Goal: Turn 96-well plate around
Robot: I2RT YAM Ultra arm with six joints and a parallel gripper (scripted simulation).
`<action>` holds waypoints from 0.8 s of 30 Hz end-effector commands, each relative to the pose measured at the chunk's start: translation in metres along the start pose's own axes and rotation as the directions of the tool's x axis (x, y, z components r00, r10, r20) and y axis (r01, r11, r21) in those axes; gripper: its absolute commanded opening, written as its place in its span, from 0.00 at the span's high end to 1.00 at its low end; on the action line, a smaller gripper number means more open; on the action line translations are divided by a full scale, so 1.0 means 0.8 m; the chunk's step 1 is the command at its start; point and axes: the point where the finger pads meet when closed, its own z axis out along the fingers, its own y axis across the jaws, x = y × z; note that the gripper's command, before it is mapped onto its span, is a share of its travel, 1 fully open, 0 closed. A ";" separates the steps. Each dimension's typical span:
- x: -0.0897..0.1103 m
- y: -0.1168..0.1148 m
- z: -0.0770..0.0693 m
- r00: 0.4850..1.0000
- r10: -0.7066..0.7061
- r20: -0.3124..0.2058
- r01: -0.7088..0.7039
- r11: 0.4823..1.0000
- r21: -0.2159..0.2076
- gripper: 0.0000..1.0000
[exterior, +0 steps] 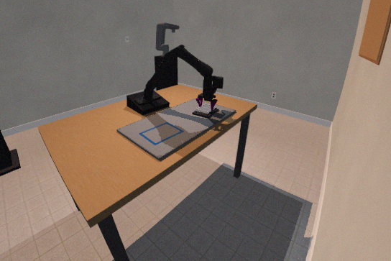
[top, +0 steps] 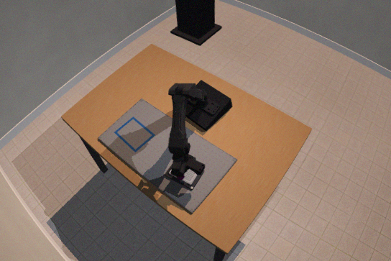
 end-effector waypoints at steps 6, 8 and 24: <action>0.002 -0.014 -0.017 1.000 0.012 0.028 -0.014 0.999 0.051 1.00; 0.003 -0.011 -0.014 1.000 0.011 0.025 -0.012 0.999 0.043 1.00; 0.000 -0.004 -0.008 1.000 0.003 0.023 -0.003 0.999 0.032 1.00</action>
